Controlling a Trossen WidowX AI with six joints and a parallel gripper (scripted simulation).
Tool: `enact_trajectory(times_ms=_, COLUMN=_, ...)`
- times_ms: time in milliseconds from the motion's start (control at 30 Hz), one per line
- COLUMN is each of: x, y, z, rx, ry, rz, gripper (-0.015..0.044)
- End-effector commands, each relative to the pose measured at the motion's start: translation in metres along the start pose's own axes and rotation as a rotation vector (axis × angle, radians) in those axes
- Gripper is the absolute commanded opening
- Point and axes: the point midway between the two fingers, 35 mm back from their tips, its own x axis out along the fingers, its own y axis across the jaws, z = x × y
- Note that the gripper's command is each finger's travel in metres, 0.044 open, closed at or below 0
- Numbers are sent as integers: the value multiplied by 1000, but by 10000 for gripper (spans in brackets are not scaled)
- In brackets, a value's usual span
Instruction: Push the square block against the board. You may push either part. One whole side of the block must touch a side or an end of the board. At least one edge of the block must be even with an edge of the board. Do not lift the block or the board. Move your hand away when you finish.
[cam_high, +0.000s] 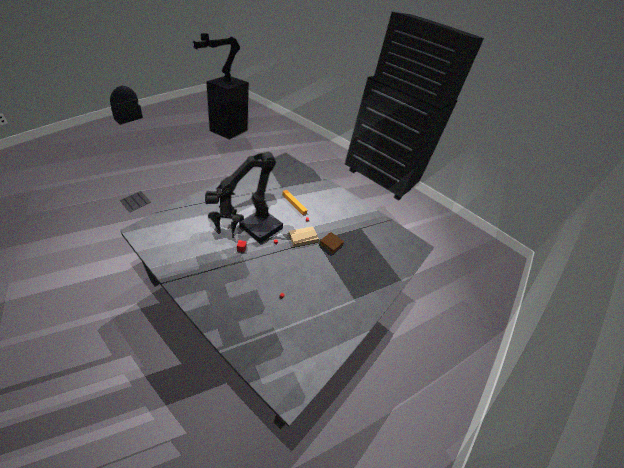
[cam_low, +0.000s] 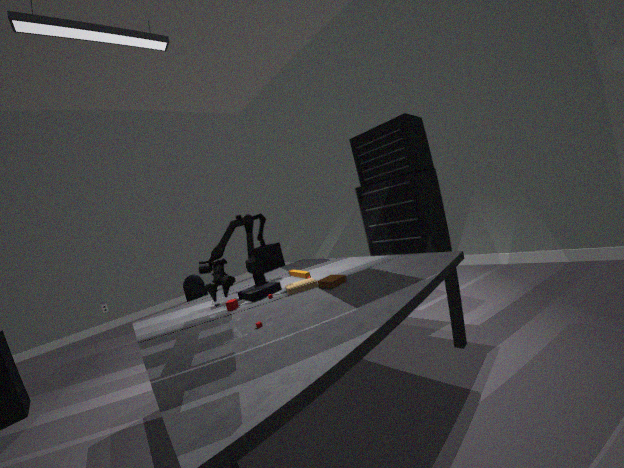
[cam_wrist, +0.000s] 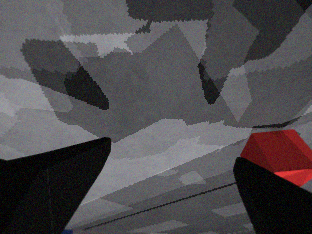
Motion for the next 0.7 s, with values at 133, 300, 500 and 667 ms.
enact_trajectory(times_ms=133, x=2, y=-3, z=-1, rx=-34, ry=-14, rz=-3, gripper=269)
enact_trajectory(times_ms=300, x=7, y=-13, z=-7, rx=-154, ry=-52, rz=-18, gripper=137)
enact_trajectory(times_ms=500, x=14, y=-26, z=-17, rx=-332, ry=-76, rz=-57, gripper=0)
enact_trajectory(times_ms=667, x=19, y=-38, z=-26, rx=-493, ry=-94, rz=-94, gripper=0)
